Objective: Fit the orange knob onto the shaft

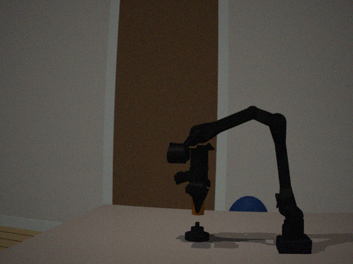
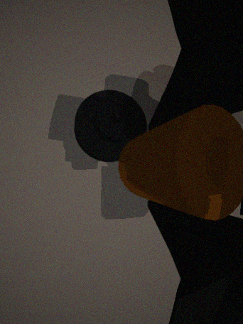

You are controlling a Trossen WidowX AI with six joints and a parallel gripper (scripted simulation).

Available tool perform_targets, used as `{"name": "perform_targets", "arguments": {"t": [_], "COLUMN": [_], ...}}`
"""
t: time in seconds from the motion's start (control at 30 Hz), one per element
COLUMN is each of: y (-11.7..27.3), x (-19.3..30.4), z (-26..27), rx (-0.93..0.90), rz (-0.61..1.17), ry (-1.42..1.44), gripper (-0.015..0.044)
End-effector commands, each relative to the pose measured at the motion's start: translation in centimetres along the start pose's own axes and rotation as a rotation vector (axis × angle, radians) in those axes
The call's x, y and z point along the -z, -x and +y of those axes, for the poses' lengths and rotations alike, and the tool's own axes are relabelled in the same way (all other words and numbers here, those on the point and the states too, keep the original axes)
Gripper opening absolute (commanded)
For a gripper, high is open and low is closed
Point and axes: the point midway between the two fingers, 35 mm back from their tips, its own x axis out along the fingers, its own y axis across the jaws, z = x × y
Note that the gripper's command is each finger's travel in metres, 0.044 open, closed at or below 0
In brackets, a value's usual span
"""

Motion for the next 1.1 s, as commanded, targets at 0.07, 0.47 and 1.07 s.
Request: {"name": "perform_targets", "arguments": {"t": [0.07,0.47,1.07], "y": [-0.5,-1.4,-3.5], "x": [-0.4,-0.5,-0.6], "z": [-2.0,-4.9,-5.0], "rx": [-0.001,0.004,0.004], "rz": [-0.005,-0.006,-0.006], "ry": [0.002,0.002,-0.001], "gripper": [0.0000,0.0000,0.0000]}}
